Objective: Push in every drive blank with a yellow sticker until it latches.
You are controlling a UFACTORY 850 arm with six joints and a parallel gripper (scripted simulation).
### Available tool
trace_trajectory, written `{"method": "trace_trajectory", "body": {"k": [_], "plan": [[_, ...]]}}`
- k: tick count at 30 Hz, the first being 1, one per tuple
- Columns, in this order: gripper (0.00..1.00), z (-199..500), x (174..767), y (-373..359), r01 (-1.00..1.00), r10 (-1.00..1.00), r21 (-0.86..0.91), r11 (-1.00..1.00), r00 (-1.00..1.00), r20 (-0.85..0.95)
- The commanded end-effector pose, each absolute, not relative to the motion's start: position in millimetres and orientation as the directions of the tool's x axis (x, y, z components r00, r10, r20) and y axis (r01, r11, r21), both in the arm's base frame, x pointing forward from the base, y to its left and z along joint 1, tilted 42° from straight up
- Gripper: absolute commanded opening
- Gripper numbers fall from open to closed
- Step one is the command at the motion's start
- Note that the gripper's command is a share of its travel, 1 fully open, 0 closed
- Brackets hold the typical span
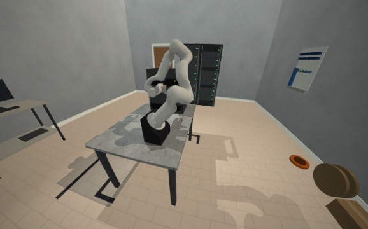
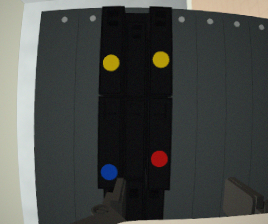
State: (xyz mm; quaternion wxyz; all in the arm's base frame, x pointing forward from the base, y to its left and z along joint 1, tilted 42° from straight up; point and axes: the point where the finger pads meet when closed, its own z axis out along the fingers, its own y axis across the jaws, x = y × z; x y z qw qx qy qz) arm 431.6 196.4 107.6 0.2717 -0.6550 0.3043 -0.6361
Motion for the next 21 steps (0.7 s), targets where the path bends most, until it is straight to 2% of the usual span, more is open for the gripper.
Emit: {"method": "trace_trajectory", "body": {"k": [1,8,9,21], "plan": [[1.00,108.0,432.0,197.0,-0.052,-0.745,-0.744,-0.666,0.005,0.667],[1.00,108.0,432.0,197.0,-0.052,-0.745,-0.744,-0.666,0.005,0.667],[0.00,108.0,432.0,197.0,-0.052,-0.745,-0.744,-0.666,0.005,0.667],[0.00,108.0,432.0,197.0,-0.052,-0.745,-0.744,-0.666,0.005,0.667]]}}
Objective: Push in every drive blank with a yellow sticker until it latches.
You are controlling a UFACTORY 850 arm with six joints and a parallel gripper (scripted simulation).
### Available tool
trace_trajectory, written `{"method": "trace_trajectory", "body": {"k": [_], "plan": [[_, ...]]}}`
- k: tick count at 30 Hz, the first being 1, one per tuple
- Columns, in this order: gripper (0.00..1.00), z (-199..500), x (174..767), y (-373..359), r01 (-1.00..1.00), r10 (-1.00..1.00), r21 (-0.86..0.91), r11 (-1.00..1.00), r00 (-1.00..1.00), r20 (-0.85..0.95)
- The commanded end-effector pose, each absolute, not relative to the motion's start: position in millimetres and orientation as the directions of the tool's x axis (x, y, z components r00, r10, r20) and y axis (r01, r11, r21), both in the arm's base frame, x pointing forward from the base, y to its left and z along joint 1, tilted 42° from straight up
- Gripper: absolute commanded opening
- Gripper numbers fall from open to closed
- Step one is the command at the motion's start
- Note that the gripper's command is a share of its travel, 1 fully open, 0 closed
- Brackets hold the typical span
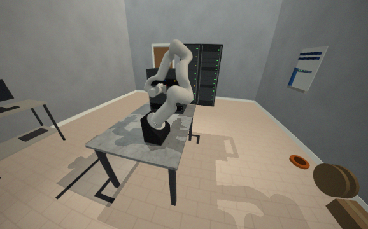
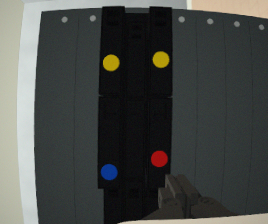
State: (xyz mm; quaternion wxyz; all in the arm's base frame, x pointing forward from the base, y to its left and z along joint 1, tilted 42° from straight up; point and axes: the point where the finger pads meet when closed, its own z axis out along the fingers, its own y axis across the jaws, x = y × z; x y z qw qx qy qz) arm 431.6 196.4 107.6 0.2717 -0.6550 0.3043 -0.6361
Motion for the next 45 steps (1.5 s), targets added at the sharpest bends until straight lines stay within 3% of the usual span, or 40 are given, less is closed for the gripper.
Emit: {"method": "trace_trajectory", "body": {"k": [1,29,45], "plan": [[0.00,108,432,197,-0.052,-0.745,-0.744,-0.666,0.005,0.667],[0.00,110,432,195,-0.052,-0.745,-0.744,-0.666,0.005,0.667],[0.00,154,425,152,-0.052,-0.745,-0.744,-0.666,0.005,0.667]]}}
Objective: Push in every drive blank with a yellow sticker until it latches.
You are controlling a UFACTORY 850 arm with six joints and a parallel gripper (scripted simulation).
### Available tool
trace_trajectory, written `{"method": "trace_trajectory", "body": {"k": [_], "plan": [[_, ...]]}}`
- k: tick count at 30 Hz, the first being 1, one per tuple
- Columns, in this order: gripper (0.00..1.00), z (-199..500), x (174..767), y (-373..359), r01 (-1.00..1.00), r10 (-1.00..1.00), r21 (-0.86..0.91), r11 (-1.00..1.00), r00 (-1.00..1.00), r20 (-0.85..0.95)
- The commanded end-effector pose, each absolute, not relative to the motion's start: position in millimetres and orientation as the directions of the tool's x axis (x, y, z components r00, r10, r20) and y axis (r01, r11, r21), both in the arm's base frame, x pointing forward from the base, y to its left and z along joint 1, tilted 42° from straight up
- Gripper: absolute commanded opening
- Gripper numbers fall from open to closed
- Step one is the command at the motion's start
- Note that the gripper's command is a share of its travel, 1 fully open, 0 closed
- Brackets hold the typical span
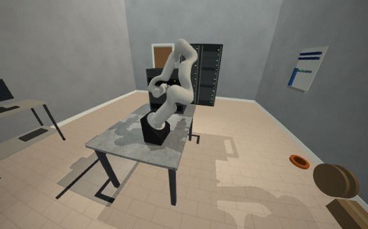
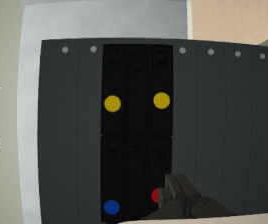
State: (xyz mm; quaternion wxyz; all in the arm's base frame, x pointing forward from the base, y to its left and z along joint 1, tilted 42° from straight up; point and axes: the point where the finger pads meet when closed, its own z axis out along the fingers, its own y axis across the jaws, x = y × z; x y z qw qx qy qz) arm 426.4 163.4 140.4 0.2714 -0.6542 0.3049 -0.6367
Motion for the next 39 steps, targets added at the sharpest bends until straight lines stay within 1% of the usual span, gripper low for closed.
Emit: {"method": "trace_trajectory", "body": {"k": [1,13,28,33,39], "plan": [[0.00,158,424,147,-0.052,-0.745,-0.744,-0.666,0.005,0.667],[0.00,201,418,104,-0.052,-0.745,-0.744,-0.666,0.005,0.667],[0.00,210,417,96,-0.052,-0.745,-0.744,-0.666,0.005,0.667],[0.00,210,423,95,-0.052,-0.745,-0.744,-0.666,0.005,0.667],[0.00,209,455,95,-0.052,-0.745,-0.744,-0.666,0.005,0.667]]}}
